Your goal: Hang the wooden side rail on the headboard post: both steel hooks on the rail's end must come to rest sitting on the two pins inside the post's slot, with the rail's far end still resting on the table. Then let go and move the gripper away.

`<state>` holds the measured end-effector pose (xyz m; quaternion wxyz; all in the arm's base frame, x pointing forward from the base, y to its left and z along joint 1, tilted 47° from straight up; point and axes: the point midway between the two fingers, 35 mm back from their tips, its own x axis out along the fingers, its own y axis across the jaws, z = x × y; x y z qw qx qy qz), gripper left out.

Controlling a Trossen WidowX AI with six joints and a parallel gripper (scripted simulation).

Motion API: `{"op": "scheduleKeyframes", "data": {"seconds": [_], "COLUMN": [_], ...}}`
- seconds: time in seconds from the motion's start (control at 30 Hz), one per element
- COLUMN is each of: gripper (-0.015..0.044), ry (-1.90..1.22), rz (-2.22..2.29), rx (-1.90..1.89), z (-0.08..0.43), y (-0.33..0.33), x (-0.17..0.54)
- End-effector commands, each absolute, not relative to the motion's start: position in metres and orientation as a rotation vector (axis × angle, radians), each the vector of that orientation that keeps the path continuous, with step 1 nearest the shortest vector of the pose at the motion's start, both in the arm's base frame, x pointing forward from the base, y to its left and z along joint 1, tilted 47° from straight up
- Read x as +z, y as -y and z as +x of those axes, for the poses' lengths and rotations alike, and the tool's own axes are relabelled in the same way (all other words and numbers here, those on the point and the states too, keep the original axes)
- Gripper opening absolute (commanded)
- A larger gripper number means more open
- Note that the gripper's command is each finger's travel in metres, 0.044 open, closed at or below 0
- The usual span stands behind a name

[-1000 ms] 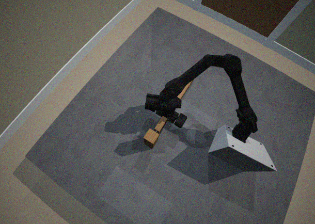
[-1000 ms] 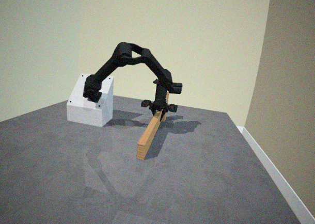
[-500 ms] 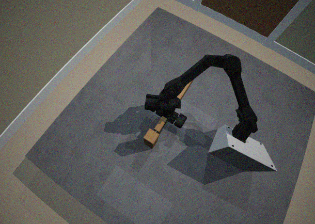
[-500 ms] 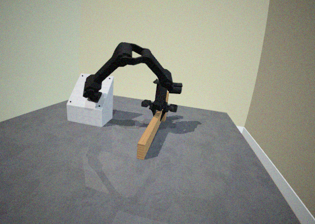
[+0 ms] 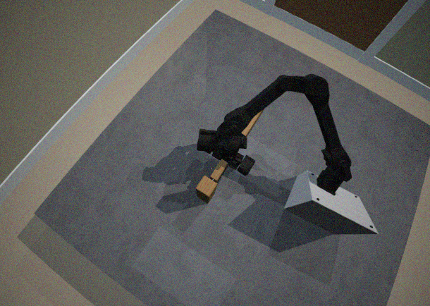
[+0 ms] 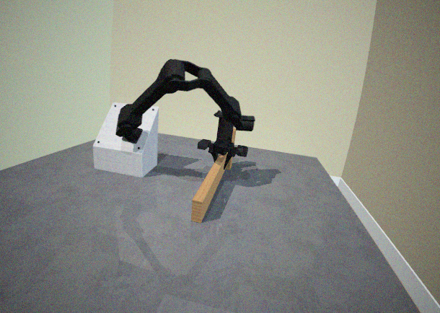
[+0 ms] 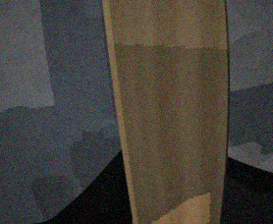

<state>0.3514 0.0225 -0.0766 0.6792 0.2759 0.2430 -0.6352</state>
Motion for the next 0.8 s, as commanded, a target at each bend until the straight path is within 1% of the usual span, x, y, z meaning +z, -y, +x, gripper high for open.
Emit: {"op": "scheduleKeyframes", "data": {"seconds": [0.0, 0.77], "gripper": [0.0, 0.0], "ry": [-0.546, -0.546], "rz": [0.627, 0.627], "rx": [-1.412, -1.412], "z": [0.3539, 0.3538], "y": [-0.029, -0.0305], "x": [-0.0758, -0.0777]}}
